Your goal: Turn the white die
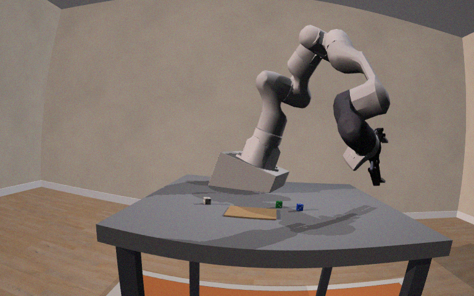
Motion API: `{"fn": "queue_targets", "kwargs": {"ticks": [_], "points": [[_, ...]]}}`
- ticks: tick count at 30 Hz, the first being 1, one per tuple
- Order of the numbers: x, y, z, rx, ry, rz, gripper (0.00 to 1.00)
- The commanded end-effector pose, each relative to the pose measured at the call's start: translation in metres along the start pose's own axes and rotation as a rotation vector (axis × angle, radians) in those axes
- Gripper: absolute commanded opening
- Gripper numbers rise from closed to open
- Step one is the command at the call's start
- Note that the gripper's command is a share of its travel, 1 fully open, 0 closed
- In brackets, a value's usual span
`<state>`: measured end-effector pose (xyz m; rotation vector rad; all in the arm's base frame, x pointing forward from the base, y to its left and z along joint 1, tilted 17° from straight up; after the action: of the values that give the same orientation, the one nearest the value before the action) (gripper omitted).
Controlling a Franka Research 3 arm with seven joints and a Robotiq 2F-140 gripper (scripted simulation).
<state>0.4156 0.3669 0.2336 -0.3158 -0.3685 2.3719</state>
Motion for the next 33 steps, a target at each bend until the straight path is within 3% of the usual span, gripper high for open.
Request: {"fn": "queue_targets", "kwargs": {"ticks": [1, 2, 3, 4, 5, 6, 7, 10, 11, 13, 14, 15, 16, 17, 19, 20, 21, 23, 24, 25, 27, 28, 29, 30, 32, 33], "points": [[-0.042, 0.038, 0.0, -0.004, 0.129, -0.007, 1.0], [-0.042, 0.038, 0.0, -0.004, 0.129, -0.007, 1.0], [-0.06, 0.059, 0.001, 0.004, 0.19, -0.007, 1.0], [-0.06, 0.059, 0.001, 0.004, 0.19, -0.007, 1.0], [-0.082, 0.085, 0.002, 0.013, 0.264, -0.008, 1.0], [-0.082, 0.085, 0.002, 0.013, 0.264, -0.008, 1.0], [-0.102, 0.109, 0.002, 0.023, 0.337, -0.008, 1.0], [-0.107, 0.115, 0.003, 0.025, 0.352, -0.008, 1.0], [-0.135, 0.149, 0.003, 0.038, 0.452, -0.009, 1.0], [-0.135, 0.149, 0.003, 0.038, 0.452, -0.009, 1.0], [-0.157, 0.176, 0.003, 0.05, 0.534, -0.01, 1.0], [-0.166, 0.187, 0.004, 0.054, 0.564, -0.01, 1.0], [-0.166, 0.187, 0.004, 0.054, 0.565, -0.01, 1.0], [-0.181, 0.206, 0.003, 0.061, 0.622, -0.011, 1.0], [-0.198, 0.228, 0.004, 0.07, 0.684, -0.011, 1.0], [-0.199, 0.23, 0.004, 0.07, 0.689, -0.011, 1.0], [-0.213, 0.248, 0.003, 0.078, 0.743, -0.012, 1.0], [-0.229, 0.269, 0.003, 0.086, 0.804, -0.012, 1.0], [-0.23, 0.269, 0.003, 0.086, 0.806, -0.012, 1.0], [-0.244, 0.287, 0.002, 0.094, 0.859, -0.013, 1.0], [-0.244, 0.287, 0.002, 0.094, 0.859, -0.013, 1.0], [-0.257, 0.305, 0.002, 0.101, 0.911, -0.012, 1.0], [-0.257, 0.305, 0.002, 0.101, 0.911, -0.012, 1.0], [-0.275, 0.329, 0.001, 0.111, 0.982, -0.013, 1.0], [-0.28, 0.336, 0.001, 0.114, 1.004, -0.012, 1.0], [-0.294, 0.355, -0.001, 0.122, 1.06, -0.014, 1.0]]}}
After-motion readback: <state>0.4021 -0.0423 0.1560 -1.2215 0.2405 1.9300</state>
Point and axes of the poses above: the point where the finger pads meet when closed, its own x axis out along the fingers, its own z axis across the jaws, y = z × x, the point moved 7 cm from there along -x, back along the fingers, and after that the axes turned 1 degree about x, right-handed, at the moved point
